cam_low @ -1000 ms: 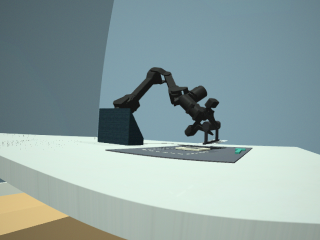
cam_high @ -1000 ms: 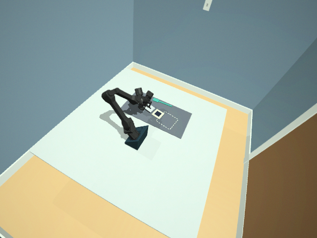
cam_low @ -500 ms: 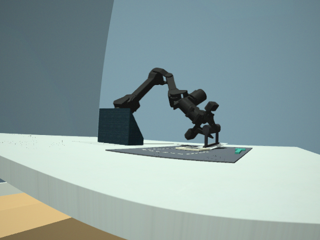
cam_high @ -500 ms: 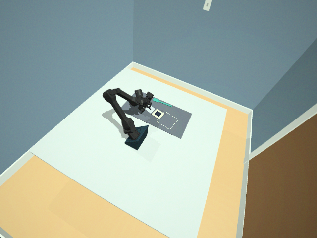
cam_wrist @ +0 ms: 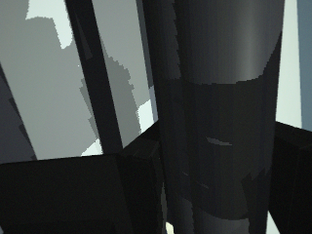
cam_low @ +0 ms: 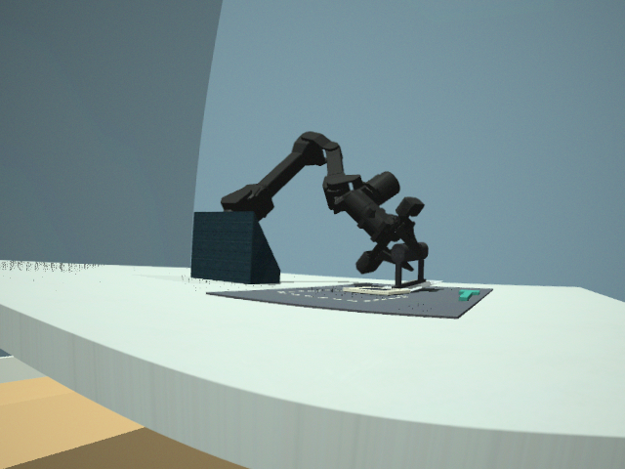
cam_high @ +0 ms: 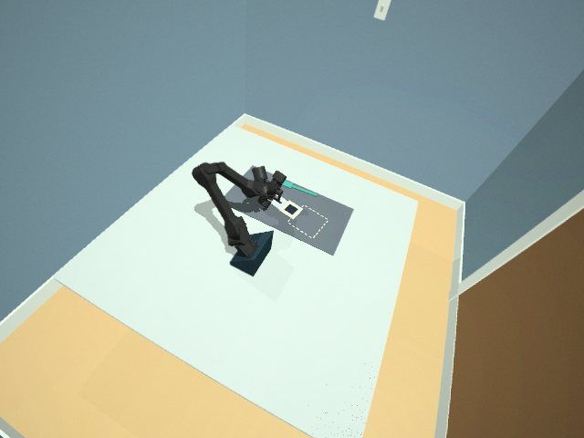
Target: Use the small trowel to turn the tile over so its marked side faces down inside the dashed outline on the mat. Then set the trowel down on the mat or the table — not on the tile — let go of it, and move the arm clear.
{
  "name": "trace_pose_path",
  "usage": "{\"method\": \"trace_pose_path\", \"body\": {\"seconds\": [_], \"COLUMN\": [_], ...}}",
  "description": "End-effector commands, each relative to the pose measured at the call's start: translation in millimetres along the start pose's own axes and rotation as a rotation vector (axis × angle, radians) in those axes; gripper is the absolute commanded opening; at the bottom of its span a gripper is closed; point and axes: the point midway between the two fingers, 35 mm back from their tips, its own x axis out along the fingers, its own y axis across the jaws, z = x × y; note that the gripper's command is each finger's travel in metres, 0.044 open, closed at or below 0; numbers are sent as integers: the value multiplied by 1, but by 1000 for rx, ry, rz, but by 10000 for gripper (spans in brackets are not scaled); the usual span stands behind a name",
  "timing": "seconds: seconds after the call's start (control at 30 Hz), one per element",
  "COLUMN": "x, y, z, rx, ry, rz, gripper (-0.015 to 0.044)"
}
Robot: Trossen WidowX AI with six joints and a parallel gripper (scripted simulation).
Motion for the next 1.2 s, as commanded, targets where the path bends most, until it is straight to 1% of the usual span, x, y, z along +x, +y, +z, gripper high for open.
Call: {"method": "trace_pose_path", "body": {"seconds": [0.0, 0.4, 0.57, 1.17], "x": [-1, -3, -7, -31], "y": [-3, -3, -7, -36], "z": [-10, -25, -20, -39], "rx": [6, 3, -59, -76], "ry": [11, 13, 66, 80], "rz": [-8, -8, -8, -8], "gripper": [0, 0, 0, 0]}}
